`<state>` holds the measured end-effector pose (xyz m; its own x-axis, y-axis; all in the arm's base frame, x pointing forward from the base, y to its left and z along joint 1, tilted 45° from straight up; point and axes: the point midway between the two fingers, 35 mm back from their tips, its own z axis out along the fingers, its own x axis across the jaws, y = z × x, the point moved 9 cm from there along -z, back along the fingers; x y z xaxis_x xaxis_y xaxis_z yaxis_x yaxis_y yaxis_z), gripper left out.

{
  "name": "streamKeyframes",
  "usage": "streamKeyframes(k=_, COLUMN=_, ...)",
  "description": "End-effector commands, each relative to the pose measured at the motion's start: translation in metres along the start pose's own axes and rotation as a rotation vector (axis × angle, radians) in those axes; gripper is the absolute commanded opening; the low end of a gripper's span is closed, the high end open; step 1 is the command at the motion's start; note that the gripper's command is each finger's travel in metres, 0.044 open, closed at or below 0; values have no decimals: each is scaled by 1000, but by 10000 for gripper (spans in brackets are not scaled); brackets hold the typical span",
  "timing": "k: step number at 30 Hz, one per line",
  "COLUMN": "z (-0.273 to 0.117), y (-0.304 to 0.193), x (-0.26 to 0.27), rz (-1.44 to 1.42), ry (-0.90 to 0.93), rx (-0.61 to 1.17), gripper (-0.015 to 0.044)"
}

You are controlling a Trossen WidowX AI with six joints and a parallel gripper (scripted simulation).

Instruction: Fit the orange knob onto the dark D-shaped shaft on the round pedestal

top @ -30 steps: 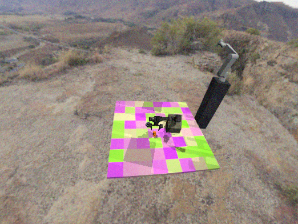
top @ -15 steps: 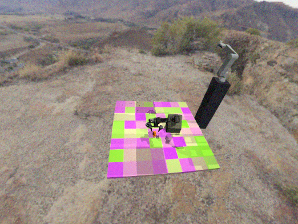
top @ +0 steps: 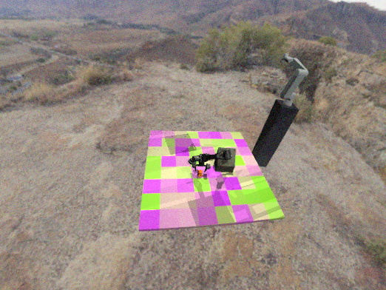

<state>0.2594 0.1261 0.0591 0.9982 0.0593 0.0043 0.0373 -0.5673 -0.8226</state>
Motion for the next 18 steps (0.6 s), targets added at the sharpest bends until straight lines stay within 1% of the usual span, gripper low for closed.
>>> streamKeyframes(k=1, z=8, y=2, x=-1, rz=7, ry=-2, rx=-4, gripper=440)
streamKeyframes(k=11, z=21, y=4, x=-2, rz=8, ry=-2, rx=-1, gripper=440)
streamKeyframes(k=18, z=21, y=4, x=-2, rz=8, ry=-2, rx=-1, gripper=256)
